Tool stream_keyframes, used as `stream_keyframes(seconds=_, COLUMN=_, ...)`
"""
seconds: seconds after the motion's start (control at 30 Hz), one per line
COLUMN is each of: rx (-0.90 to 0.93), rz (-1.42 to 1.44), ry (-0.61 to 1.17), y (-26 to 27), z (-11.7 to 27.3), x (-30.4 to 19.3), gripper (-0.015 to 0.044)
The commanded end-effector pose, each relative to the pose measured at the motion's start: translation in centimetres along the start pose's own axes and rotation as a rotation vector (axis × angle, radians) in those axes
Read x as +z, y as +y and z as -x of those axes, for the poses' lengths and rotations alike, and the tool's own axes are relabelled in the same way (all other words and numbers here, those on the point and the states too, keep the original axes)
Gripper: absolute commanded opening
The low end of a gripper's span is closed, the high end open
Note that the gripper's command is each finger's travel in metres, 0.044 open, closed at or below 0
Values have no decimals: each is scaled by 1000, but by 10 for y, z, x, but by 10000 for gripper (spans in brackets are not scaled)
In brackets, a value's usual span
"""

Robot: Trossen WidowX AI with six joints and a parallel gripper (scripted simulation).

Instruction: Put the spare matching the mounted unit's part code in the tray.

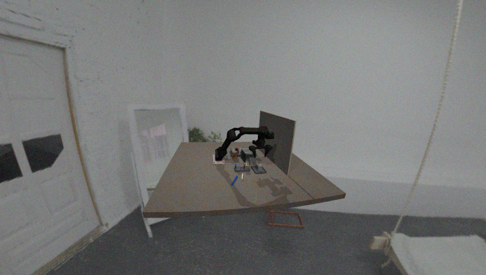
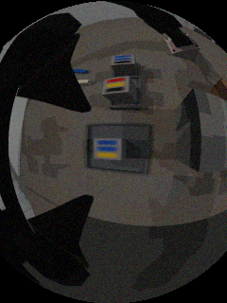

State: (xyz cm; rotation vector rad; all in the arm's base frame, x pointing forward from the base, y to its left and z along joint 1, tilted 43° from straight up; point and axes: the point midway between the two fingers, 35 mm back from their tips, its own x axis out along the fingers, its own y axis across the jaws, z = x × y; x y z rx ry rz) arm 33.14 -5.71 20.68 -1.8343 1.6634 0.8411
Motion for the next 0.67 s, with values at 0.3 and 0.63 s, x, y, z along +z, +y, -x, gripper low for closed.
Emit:
stream_keyframes(seconds=0.3, rx=-6, rz=6, ry=2, y=1, z=12, x=0, gripper=440)
stream_keyframes(seconds=0.63, rx=-6, rz=6, ry=2, y=1, z=12, x=0, gripper=440)
